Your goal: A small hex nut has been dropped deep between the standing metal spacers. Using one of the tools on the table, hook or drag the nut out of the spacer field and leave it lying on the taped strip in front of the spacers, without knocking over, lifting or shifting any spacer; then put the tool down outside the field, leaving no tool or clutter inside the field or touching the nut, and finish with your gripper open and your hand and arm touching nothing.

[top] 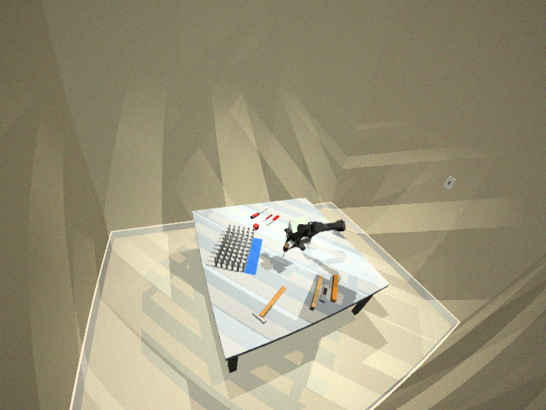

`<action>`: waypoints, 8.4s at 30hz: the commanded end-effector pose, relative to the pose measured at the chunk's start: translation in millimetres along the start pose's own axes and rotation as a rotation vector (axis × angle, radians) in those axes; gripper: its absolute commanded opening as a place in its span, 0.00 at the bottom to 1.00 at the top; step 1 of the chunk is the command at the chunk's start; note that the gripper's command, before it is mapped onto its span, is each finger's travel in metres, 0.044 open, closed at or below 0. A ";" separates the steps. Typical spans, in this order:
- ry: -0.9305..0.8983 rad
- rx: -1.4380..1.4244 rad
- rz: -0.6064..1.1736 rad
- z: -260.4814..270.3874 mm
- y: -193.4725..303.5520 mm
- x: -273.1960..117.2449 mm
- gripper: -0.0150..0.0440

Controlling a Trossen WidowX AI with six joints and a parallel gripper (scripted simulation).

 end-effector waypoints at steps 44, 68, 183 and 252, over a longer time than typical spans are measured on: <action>-0.060 -1.493 0.340 -34.0 30.3 4.1 0.25; -0.335 -2.211 0.478 -47.3 47.0 1.7 0.25; -0.420 -2.394 0.483 -19.6 112.9 148.9 0.25; -0.413 -2.396 0.483 -56.0 100.9 173.4 0.25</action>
Point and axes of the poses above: the point midway between the two fingers, 35 mm back from their tips, its own x axis out along the fingers, its own z axis across the jaws, y = z × x, the point moved 5 cm from there along -x, back along the fingers, and after that the axes turned 14 degrees about -x, right-handed, at the moved point
